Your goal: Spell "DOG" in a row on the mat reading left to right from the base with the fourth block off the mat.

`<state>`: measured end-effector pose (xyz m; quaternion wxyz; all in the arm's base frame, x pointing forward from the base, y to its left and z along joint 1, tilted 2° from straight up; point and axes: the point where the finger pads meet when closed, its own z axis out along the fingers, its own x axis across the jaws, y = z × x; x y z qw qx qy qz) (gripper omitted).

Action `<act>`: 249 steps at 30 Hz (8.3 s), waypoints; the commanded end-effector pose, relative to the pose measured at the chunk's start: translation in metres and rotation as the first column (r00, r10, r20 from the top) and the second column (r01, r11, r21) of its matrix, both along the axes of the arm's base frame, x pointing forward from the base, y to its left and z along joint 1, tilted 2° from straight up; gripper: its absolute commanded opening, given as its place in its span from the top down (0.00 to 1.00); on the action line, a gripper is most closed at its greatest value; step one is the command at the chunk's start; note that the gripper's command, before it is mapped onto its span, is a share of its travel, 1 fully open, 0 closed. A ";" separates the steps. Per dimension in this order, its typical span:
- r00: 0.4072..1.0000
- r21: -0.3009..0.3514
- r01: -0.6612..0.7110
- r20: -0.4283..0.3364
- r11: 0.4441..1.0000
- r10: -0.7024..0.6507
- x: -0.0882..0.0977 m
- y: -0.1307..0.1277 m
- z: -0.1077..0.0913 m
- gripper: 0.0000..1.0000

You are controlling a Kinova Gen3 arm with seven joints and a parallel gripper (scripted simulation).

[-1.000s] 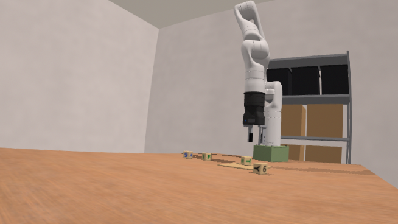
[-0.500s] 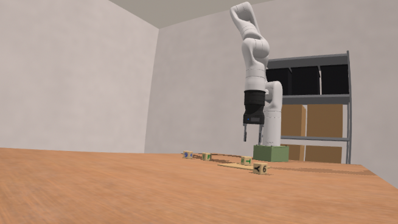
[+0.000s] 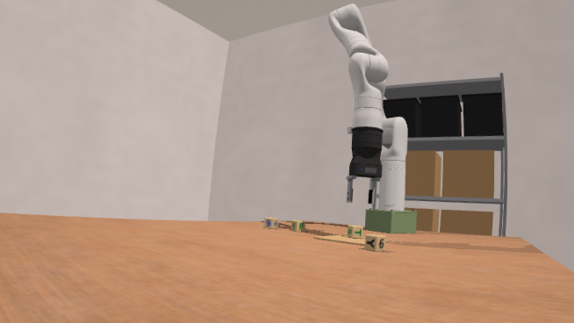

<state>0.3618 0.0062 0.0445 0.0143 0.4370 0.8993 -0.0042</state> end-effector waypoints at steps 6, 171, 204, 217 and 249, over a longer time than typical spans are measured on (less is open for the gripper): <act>0.996 -0.001 -0.087 0.008 0.996 0.087 0.006 -0.002 0.002 0.00; 0.990 -0.003 -0.137 0.007 0.991 0.137 0.009 -0.006 -0.049 0.00; 0.990 -0.003 -0.137 0.007 0.991 0.137 0.009 -0.006 -0.049 0.00; 0.990 -0.003 -0.137 0.007 0.991 0.137 0.009 -0.006 -0.053 0.00; 0.990 -0.003 -0.137 0.007 0.991 0.137 0.010 -0.007 -0.086 0.00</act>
